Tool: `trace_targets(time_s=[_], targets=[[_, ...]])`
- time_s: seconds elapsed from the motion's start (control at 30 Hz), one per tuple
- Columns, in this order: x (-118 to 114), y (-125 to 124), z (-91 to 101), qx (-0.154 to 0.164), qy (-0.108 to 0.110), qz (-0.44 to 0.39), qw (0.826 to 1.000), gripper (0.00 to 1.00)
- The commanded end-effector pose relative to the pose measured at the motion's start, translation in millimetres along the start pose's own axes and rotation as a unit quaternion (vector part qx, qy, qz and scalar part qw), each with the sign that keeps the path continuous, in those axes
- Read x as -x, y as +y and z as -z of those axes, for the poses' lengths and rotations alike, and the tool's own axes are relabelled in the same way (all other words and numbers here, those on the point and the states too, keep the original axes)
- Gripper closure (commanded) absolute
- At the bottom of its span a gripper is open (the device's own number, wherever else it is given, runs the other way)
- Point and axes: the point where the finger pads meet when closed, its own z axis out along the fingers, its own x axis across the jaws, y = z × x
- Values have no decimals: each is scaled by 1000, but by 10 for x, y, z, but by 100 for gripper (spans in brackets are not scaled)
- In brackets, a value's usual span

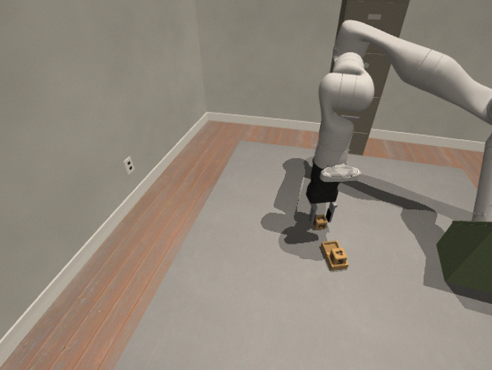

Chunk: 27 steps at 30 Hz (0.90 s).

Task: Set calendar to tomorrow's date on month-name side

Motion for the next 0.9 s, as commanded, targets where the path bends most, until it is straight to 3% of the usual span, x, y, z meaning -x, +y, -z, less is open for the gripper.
trace_targets(time_s=[0.0,0.87], targets=[[7,-7,-39,-1,-1,0,1000,13],[7,-7,-112,-1,-1,0,1000,13]])
